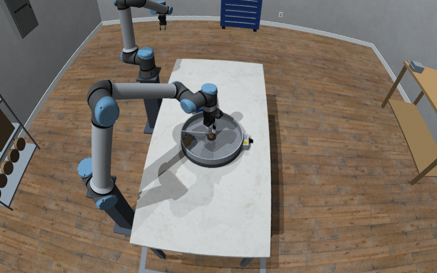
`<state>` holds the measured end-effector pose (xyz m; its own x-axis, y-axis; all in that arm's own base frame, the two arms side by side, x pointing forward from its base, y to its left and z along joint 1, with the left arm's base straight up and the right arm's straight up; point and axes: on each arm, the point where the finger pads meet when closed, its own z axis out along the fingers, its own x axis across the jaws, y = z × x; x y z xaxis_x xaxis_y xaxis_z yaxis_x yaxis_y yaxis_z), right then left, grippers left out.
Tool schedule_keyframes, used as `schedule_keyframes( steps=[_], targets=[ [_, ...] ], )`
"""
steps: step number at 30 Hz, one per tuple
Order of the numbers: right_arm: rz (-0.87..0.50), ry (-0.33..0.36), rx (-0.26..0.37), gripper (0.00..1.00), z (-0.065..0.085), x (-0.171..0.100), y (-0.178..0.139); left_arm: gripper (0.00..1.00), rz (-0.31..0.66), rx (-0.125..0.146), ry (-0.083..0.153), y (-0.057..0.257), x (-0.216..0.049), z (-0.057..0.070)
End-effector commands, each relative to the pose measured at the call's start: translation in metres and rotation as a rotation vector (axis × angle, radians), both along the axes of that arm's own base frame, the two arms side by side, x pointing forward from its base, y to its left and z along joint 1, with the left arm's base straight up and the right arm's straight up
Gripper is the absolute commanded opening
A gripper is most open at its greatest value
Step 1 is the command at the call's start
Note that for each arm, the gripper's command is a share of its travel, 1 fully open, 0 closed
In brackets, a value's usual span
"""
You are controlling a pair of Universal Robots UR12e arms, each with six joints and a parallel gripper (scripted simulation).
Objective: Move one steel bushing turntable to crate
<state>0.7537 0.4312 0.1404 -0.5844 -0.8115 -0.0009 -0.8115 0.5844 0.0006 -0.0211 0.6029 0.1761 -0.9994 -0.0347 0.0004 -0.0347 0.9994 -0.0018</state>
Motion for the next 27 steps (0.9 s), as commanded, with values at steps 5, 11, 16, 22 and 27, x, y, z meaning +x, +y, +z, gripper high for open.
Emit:
schedule_keyframes(
  steps=[5, 11, 16, 22, 27],
  targets=[
    [0.0, -0.001, 0.001, 0.78, 0.0012, 0.0005, 0.0004, 1.0, 0.0, 0.002, 0.0, 0.0007, 0.0002, 0.001],
    [0.0, -0.001, 0.001, 0.78, 0.0012, 0.0005, 0.0004, 1.0, 0.0, 0.002, 0.0, 0.0007, 0.0002, 0.001],
    [0.0, -0.001, 0.001, 0.78, 0.0012, 0.0005, 0.0004, 1.0, 0.0, 0.002, 0.0, 0.0007, 0.0002, 0.001],
    [0.0, -0.001, 0.001, 0.78, 0.0012, 0.0005, 0.0004, 1.0, 0.0, 0.002, 0.0, 0.0007, 0.0002, 0.001],
    [0.0, -0.001, 0.001, 0.39, 0.0012, 0.0004, 0.0004, 1.0, 0.0, 0.002, 0.0, 0.0007, 0.0002, 0.001]
  ],
)
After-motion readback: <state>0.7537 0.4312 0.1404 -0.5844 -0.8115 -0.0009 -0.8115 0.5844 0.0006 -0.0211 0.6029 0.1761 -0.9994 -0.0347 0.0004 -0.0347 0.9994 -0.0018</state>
